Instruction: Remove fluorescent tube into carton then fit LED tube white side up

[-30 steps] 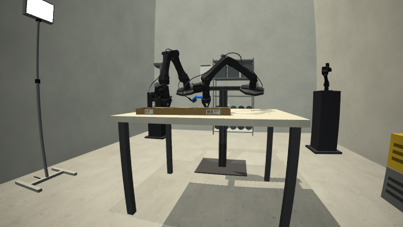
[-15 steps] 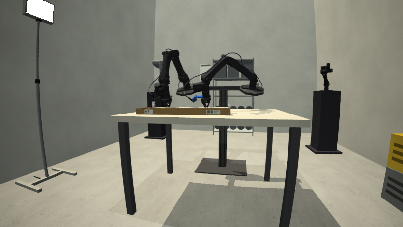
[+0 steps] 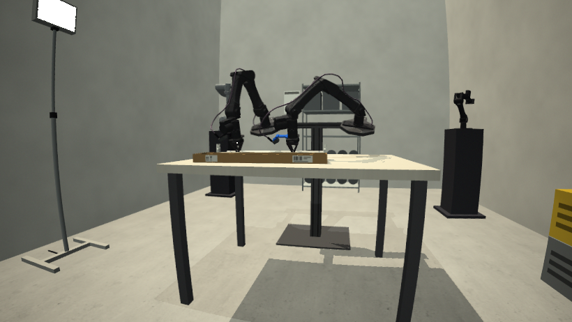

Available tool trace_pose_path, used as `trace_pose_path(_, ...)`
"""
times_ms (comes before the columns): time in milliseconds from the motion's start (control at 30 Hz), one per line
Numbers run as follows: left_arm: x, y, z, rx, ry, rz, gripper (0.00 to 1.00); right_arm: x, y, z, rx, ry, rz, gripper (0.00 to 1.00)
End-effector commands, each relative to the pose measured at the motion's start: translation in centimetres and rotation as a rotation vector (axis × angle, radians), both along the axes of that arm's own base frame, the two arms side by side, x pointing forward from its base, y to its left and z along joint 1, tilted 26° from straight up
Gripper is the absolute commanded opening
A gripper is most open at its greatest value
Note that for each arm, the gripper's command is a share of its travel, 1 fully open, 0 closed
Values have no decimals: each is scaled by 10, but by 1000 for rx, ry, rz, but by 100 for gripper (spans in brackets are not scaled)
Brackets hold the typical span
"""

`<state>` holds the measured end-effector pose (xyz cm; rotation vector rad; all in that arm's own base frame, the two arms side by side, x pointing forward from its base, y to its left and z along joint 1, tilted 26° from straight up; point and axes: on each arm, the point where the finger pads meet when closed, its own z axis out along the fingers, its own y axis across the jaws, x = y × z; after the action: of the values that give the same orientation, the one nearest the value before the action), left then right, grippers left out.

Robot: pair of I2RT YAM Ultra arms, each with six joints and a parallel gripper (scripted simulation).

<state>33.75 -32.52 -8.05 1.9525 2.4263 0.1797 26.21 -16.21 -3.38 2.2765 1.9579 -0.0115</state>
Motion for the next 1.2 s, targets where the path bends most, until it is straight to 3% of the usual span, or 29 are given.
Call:
trace_pose_path(0, -9, -13, 18, -21, -5, -35, 11, 9, -12, 16, -41, -30, -13, 11)
trace_pose_path(33, -11, -10, 17, -16, 1, -15, 11, 0, -5, 13, -26, -2, -5, 11)
trace_pose_path(633, -21, -6, 21, -3, 15, -17, 11, 8, -5, 27, -42, -25, 13, 11)
trace_pose_path(733, -9, -19, 35, -43, -21, -31, 11, 4, -11, 28, -43, -26, -10, 11)
trace_pose_path(1167, -9, -13, 23, -24, -35, -16, 11, 1, -2, 17, -29, -37, 8, 11)
